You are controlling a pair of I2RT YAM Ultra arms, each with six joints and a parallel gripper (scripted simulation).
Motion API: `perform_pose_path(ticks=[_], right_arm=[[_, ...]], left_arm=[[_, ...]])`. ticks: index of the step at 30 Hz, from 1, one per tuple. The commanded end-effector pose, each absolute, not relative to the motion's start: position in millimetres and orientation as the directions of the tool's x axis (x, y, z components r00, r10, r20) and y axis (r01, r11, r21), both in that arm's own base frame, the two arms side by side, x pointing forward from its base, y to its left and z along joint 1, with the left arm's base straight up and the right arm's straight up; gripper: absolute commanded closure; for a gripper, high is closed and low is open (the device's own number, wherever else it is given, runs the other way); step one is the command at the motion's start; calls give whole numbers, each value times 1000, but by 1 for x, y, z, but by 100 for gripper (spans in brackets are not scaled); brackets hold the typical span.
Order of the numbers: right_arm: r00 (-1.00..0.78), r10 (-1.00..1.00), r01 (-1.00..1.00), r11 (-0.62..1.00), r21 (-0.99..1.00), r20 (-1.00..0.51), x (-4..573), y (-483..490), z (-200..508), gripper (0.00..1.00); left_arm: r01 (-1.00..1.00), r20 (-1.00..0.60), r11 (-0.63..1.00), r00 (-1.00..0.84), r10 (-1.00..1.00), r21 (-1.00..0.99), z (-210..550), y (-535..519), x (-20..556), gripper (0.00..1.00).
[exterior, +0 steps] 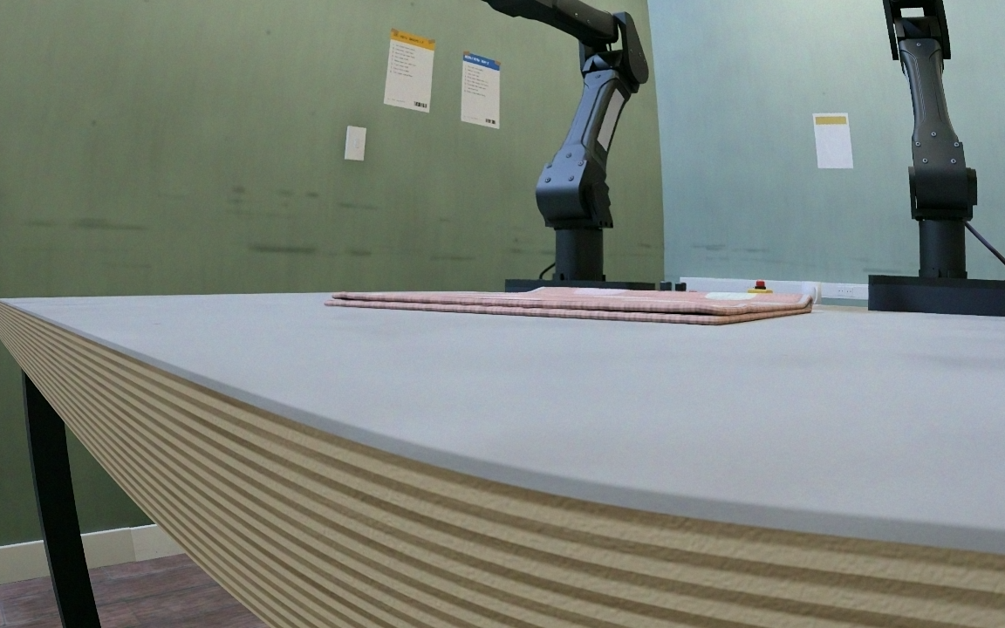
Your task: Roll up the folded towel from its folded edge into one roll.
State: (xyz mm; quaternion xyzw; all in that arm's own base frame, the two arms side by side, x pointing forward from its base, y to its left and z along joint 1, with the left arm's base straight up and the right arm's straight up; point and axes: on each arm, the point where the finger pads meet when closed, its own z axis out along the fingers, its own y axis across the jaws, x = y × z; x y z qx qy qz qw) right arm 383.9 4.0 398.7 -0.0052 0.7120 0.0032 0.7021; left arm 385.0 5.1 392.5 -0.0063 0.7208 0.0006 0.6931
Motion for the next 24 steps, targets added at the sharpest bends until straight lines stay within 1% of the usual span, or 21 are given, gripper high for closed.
perform_pose_path(ticks=[1,17,24], right_arm=[[6,-4,-13,1000,-4,-1000,382,4,406,0],[6,-4,-13,1000,-4,-1000,382,4,406,0],[-30,-36,-64,997,-34,-999,378,9,385,7]], left_arm=[[-9,-1000,1000,-24,-10,-9,398,5,384,0],[-9,-1000,1000,-24,-10,-9,398,5,384,0],[42,-998,999,-55,25,23,379,-2,379,7]])
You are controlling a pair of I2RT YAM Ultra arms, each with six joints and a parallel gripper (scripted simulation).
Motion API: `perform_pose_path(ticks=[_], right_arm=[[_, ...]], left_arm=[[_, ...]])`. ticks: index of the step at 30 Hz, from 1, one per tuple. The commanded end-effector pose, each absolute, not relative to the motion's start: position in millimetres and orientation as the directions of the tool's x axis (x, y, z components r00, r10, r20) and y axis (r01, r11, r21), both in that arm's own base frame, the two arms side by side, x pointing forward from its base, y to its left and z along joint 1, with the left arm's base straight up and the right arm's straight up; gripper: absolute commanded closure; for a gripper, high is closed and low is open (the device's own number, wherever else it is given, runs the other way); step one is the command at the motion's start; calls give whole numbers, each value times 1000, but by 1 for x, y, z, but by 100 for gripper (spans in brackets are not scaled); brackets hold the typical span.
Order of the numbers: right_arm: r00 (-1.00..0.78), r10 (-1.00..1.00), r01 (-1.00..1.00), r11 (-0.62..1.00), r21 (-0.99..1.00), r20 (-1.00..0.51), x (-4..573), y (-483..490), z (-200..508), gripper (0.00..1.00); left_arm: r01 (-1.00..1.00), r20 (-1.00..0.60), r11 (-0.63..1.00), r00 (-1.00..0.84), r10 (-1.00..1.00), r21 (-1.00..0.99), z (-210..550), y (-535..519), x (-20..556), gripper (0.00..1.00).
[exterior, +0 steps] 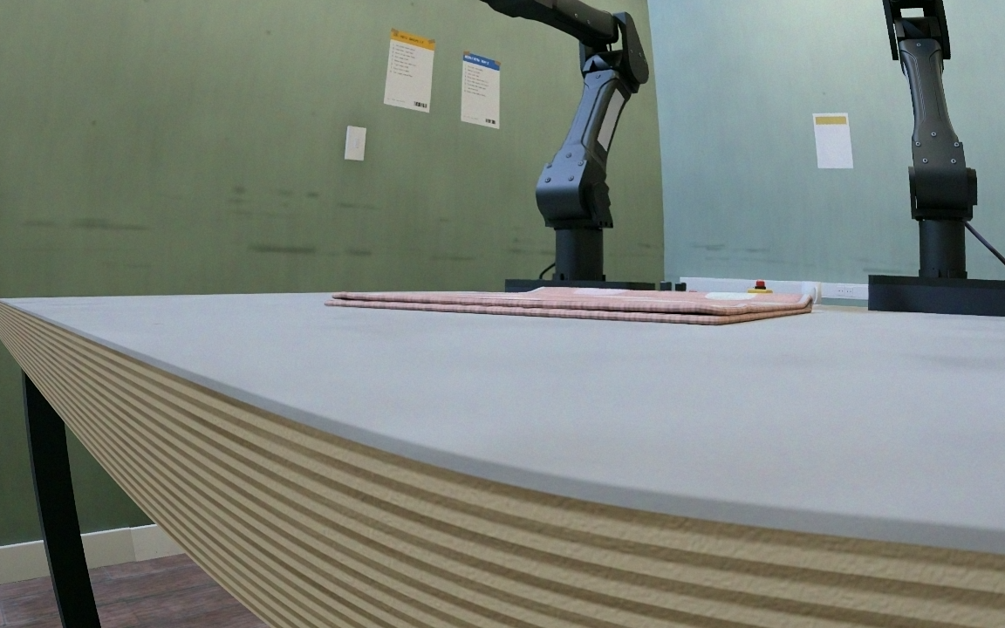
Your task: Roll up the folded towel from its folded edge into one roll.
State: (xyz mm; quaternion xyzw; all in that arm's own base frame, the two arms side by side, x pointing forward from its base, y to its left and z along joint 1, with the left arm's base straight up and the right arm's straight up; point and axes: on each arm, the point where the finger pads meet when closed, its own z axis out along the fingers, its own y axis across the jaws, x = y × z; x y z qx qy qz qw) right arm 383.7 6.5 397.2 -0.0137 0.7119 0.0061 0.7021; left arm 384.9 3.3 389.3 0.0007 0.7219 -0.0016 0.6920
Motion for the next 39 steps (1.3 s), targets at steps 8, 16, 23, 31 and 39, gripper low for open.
perform_pose_path(ticks=[8,16,23,31,39], right_arm=[[-68,-146,-229,965,-127,-987,358,25,344,14],[-87,-264,-399,893,-210,-960,338,41,300,19],[-78,-419,-608,739,-290,-904,310,64,241,24],[-38,-544,-762,558,-328,-839,286,83,188,29],[51,-668,-899,294,-326,-742,256,108,124,36]], left_arm=[[205,-986,972,-95,136,114,336,-23,359,14],[376,-960,906,-117,256,196,290,-45,338,19],[586,-904,761,-110,413,277,229,-75,311,24],[745,-838,588,-71,541,316,175,-102,286,29],[888,-742,331,17,670,319,108,-135,255,36]])
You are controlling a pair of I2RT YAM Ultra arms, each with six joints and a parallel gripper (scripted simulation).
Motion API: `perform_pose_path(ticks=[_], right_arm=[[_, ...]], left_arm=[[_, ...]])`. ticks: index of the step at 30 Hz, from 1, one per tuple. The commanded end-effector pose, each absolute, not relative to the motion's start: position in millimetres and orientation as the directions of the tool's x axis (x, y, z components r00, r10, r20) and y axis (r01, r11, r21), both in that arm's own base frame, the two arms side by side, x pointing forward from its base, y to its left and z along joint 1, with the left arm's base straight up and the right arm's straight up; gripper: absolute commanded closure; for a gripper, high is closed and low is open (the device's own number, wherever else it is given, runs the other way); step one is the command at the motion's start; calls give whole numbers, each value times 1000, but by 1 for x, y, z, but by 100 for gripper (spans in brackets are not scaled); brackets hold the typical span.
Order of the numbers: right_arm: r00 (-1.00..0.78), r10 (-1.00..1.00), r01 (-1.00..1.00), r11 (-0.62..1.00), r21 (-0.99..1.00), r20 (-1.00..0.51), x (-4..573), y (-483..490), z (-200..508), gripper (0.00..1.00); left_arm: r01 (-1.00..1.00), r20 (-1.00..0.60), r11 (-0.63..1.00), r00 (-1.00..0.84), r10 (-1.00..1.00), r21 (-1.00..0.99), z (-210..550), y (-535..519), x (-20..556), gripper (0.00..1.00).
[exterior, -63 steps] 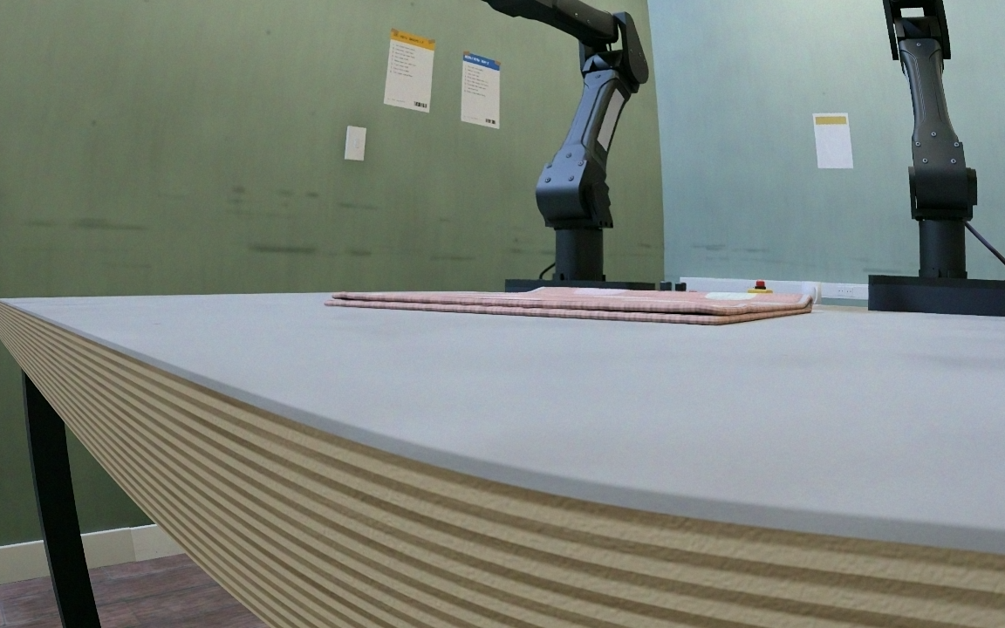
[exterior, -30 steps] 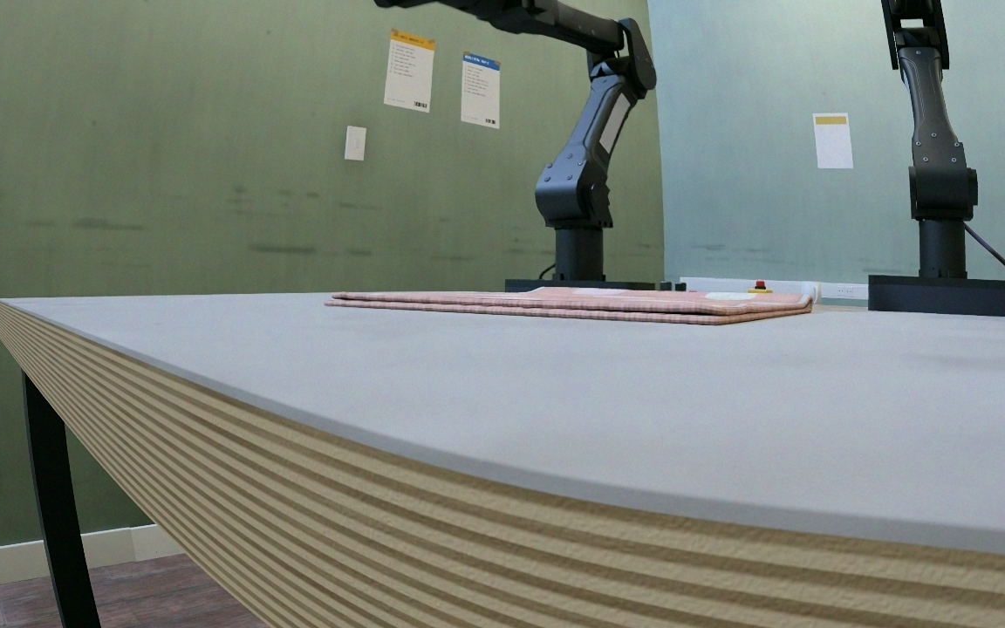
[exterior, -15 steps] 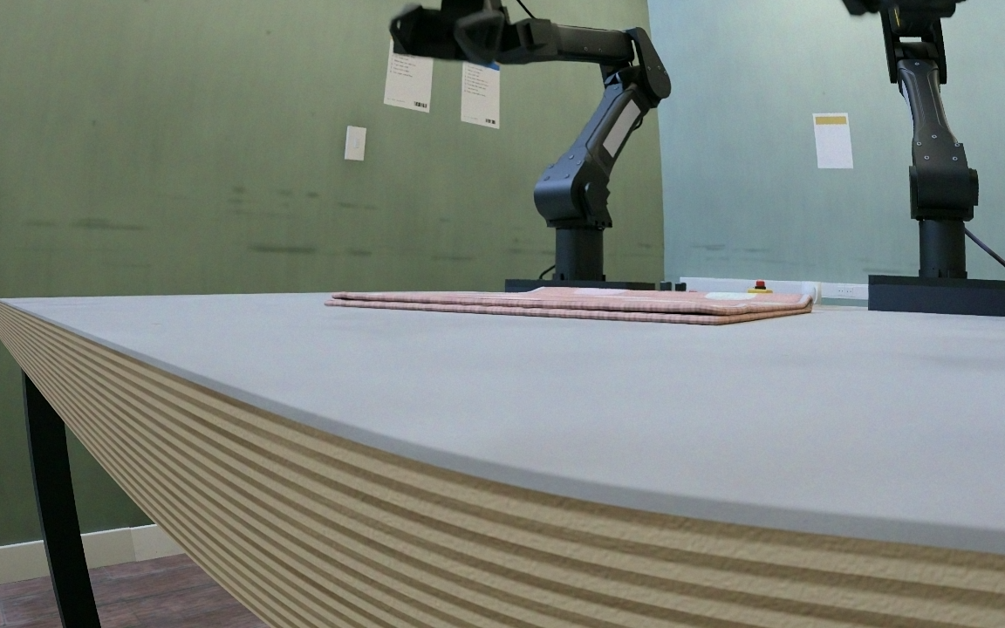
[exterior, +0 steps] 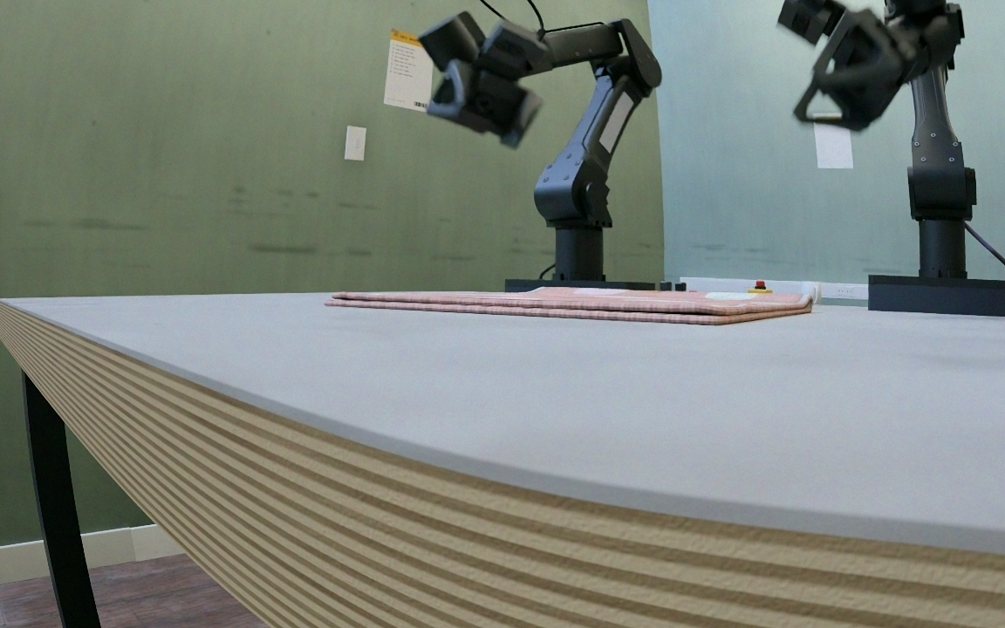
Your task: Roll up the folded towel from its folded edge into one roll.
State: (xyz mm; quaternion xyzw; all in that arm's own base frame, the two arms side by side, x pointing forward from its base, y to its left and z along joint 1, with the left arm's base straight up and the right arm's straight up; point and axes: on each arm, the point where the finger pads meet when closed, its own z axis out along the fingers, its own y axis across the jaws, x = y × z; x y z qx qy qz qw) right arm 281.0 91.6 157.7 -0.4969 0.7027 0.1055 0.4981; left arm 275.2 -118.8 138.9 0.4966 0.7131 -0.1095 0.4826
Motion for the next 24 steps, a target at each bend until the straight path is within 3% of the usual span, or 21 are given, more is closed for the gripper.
perform_pose_path(ticks=[1,14,24], right_arm=[[64,-679,-909,262,-323,-731,252,110,116,37],[178,-750,-962,3,-271,-637,225,133,58,46],[199,-758,-965,-41,-259,-621,220,136,47,51]], left_arm=[[900,-731,300,29,682,316,100,-139,252,37],[962,-637,45,143,758,270,40,-169,224,46],[966,-621,2,165,766,259,29,-174,220,51]])
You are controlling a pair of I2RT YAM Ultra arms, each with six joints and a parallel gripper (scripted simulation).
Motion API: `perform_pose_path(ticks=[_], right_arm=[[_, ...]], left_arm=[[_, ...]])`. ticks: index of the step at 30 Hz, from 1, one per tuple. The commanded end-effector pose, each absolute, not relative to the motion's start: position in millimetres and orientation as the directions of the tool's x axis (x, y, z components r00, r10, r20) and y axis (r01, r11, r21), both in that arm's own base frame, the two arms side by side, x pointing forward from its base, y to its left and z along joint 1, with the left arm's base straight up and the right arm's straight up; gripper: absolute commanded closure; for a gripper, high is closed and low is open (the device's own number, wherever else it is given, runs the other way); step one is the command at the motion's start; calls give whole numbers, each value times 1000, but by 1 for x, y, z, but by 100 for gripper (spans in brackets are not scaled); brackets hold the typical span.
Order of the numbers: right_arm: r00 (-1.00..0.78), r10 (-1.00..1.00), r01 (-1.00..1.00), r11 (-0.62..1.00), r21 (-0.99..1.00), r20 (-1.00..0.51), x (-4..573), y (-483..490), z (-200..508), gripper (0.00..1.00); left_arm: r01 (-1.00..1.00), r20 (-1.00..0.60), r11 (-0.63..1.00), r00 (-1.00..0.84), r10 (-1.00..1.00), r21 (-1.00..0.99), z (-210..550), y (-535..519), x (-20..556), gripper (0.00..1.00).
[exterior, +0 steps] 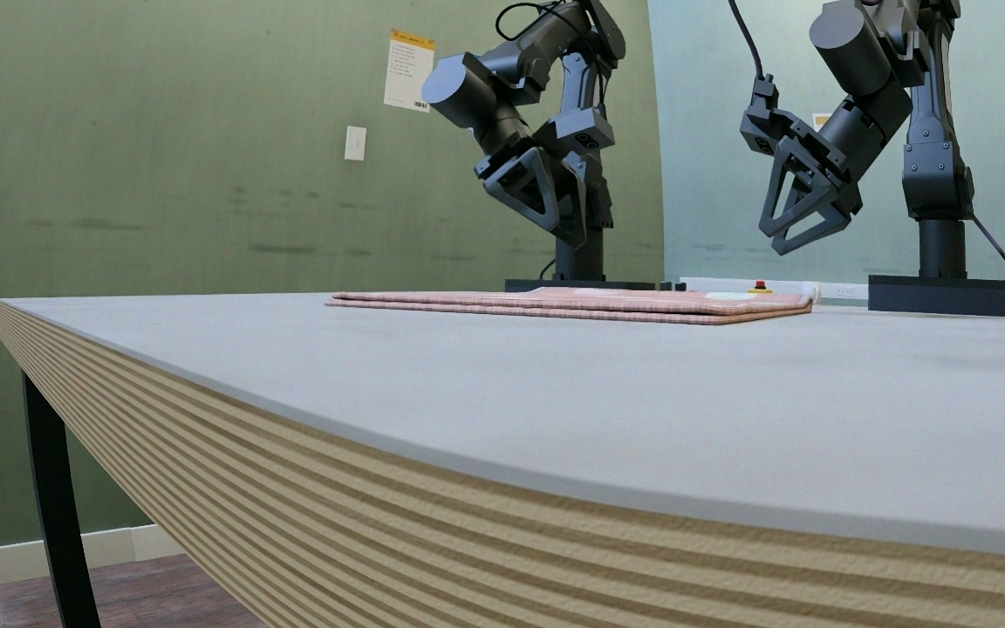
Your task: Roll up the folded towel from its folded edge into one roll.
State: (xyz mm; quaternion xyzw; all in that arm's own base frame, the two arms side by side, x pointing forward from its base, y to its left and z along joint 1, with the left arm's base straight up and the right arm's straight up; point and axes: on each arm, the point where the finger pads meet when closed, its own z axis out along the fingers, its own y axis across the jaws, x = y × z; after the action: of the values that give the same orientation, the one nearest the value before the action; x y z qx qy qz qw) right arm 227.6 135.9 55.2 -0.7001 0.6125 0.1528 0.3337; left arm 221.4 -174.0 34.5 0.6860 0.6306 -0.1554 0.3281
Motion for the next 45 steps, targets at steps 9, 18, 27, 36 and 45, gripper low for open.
perform_pose_path(ticks=[9,18,27,36,45], right_arm=[[199,-758,-965,-41,-259,-621,220,136,36,51],[199,-758,-965,-41,-259,-621,220,136,23,51],[199,-758,-965,-41,-259,-621,220,136,10,51],[199,-758,-965,-41,-259,-621,217,138,5,51],[199,-758,-965,-41,-259,-621,217,139,5,51]], left_arm=[[966,-621,2,165,766,259,18,-174,220,51],[966,-621,2,165,766,259,4,-174,220,51],[966,-621,2,165,766,259,-8,-174,220,51],[966,-621,2,165,766,259,-13,-174,217,51],[966,-621,2,165,766,259,-13,-176,216,51]])
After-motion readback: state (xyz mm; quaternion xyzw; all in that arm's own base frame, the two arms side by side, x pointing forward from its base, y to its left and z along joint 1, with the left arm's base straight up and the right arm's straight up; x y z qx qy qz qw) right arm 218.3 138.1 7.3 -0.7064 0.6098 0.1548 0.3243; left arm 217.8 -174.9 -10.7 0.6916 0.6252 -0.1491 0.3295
